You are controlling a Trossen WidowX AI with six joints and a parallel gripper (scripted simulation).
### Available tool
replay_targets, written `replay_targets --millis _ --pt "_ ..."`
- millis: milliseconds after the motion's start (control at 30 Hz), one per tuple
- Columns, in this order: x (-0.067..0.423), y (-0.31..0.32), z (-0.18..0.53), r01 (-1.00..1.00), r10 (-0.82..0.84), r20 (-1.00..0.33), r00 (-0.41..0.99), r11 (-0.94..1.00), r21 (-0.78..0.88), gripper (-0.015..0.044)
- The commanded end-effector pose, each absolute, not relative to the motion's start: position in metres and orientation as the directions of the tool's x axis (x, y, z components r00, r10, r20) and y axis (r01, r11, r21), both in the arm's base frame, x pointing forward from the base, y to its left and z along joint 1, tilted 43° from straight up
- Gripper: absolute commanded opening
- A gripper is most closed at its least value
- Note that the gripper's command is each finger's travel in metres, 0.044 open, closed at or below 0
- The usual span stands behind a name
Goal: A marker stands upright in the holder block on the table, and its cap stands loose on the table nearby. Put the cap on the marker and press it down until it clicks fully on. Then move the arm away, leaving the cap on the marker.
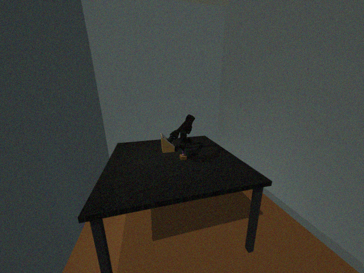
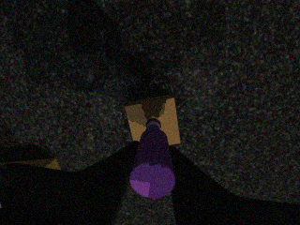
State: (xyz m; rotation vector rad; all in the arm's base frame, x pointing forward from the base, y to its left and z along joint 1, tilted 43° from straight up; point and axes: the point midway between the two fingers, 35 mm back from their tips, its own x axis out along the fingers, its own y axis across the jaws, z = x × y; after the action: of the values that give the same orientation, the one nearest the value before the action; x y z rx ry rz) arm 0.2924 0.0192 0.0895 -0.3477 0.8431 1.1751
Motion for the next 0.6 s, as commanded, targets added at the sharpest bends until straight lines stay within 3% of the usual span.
replay_targets --millis 0,567 --pt "0.2928 0.0241 0.0832 -0.907 0.666 -0.734 0.133 0.381 0.181 0.0000" --pt "0.2933 0.0304 0.0772 -0.907 0.667 -0.733 0.134 0.381 0.181 0.0000"
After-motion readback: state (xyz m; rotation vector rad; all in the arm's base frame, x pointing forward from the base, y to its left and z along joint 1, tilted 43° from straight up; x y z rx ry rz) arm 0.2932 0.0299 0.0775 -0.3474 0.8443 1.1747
